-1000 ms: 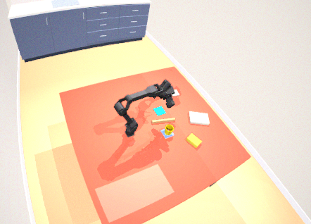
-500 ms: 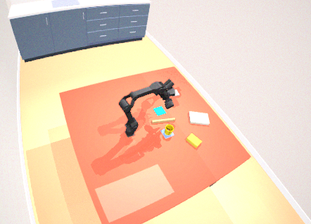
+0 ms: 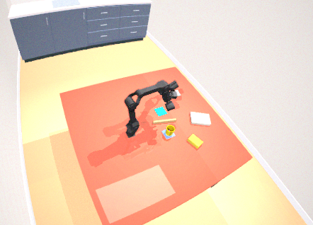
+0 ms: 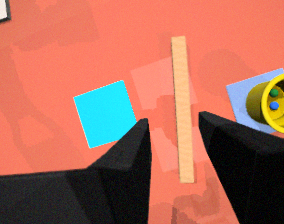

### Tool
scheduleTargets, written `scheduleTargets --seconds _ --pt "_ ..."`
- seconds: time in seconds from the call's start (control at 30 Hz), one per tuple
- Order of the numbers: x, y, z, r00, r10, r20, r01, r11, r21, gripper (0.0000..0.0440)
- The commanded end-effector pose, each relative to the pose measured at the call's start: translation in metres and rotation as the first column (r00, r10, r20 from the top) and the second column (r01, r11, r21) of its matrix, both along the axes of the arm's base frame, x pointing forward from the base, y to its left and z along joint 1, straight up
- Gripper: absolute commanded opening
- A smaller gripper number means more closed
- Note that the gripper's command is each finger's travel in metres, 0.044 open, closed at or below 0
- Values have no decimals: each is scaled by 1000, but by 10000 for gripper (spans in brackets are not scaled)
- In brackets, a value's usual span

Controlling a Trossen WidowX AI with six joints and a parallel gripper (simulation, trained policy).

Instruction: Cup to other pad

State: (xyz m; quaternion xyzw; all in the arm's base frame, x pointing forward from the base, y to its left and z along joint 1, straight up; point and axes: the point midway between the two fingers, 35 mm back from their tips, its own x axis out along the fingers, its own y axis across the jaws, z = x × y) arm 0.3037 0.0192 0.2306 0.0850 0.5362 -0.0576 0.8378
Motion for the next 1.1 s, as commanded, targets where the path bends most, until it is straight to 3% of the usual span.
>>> scheduleTargets --seconds 0.0,0.6,1.07 --pt "-2 -6 -4 999 2 -53 -3 1000 -21 139" --pt "-11 -35 -31 952 21 -305 -43 997 -65 174" --pt "-13 -58 -55 907 12 -420 -47 996 -73 186"
